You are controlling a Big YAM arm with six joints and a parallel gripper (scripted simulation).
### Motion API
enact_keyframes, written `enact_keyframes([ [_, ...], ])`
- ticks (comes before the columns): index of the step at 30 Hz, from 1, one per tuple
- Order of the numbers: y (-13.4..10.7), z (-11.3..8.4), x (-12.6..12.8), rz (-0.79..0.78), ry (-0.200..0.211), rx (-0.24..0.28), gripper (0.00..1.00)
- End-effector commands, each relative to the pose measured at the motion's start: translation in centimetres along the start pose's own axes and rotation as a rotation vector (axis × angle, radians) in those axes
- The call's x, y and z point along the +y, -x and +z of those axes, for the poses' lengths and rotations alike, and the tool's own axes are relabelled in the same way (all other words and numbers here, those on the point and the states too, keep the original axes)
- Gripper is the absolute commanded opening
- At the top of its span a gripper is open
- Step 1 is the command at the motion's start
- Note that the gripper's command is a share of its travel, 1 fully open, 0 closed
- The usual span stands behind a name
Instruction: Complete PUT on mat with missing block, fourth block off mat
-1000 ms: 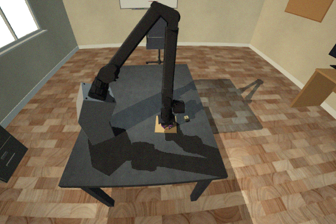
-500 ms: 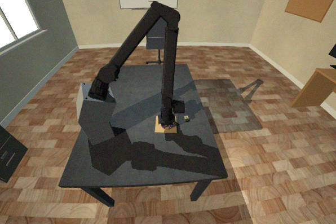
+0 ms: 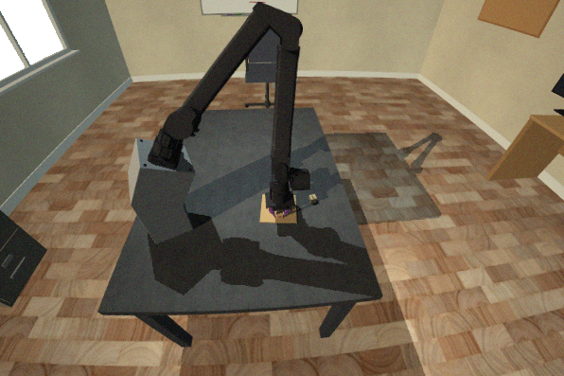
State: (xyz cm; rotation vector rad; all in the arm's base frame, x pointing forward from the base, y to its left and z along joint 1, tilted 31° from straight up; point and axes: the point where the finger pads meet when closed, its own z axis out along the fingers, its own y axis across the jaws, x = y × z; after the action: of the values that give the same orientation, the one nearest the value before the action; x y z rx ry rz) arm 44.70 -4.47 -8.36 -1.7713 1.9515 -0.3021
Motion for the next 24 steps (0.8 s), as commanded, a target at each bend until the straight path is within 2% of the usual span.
enact_keyframes([
  [1, 0.36, 0.59, 0.03, 0.005, 0.001, -0.005, 0.39],
  [10, 0.36, 0.59, 0.03, 0.005, 0.001, -0.005, 0.39],
  [11, 0.36, 0.59, 0.03, 0.005, 0.001, -0.005, 0.45],
  [24, 0.36, 0.59, 0.03, 0.005, 0.001, -0.005, 0.45],
])
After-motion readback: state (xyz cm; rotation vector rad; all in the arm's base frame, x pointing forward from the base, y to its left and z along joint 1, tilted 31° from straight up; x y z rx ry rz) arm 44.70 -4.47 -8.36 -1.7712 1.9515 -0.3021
